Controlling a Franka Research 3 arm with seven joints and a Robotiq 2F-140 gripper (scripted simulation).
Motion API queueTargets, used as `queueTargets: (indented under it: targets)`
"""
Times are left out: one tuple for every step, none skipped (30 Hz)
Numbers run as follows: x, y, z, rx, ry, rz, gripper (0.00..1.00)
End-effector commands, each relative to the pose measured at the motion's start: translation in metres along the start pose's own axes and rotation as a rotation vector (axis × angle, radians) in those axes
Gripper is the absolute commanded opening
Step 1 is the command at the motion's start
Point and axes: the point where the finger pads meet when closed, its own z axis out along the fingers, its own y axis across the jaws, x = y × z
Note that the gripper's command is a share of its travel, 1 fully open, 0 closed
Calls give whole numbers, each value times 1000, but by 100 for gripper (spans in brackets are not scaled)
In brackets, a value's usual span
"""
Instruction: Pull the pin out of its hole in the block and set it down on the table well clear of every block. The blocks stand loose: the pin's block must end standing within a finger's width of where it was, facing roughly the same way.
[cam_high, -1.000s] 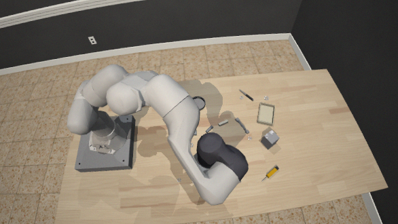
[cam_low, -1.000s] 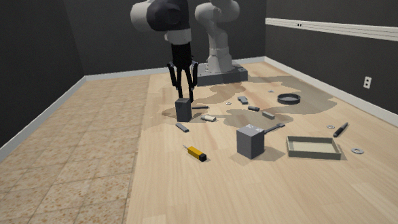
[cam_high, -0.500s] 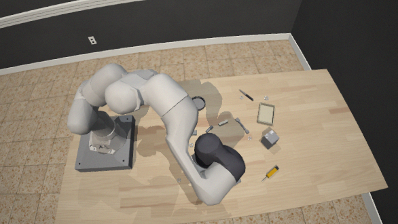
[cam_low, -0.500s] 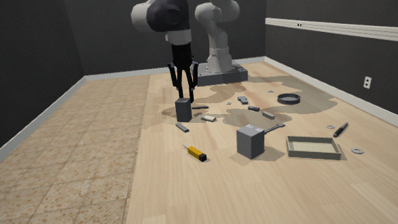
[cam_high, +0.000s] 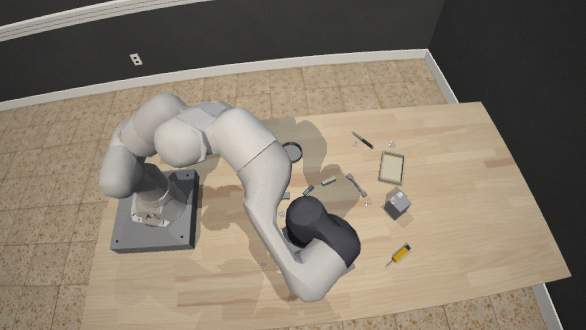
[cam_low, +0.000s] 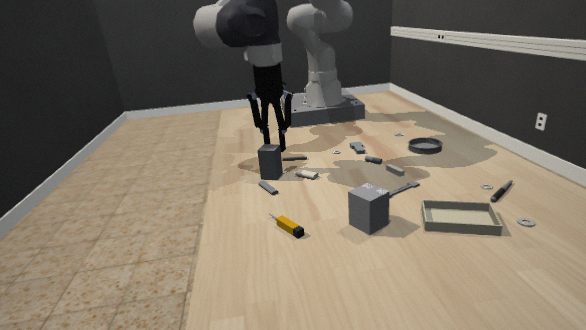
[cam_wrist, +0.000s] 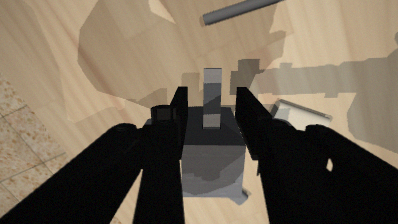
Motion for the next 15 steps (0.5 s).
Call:
queueTargets:
  targets:
    - [-2,1,-1,-2,-7,9,34]
    - [-2,1,-1,-2,-7,9,34]
    - [-2,1,-1,-2,-7,9,34]
    - [-2,1,-1,-2,-7,9,34]
    - [-2,1,-1,-2,-7,9,34]
    - [-2,1,-1,-2,-7,9,34]
    - [-2,1,0,-2,-7,9,34]
    - [-2,1,1,-2,-7,9,34]
    - [-2,1,3,-2,-7,9,34]
    - [-1,1,5,-2,-6,9,34]
    - [-1,1,6,-1,-6,9,34]
    - [-1,1,8,-1,-6,9,34]
    - [-1,1,8,-1,-6,9,34]
    - [-1,1,9,-1,-6,9,34]
    - [-1,1,9,-1,-6,9,34]
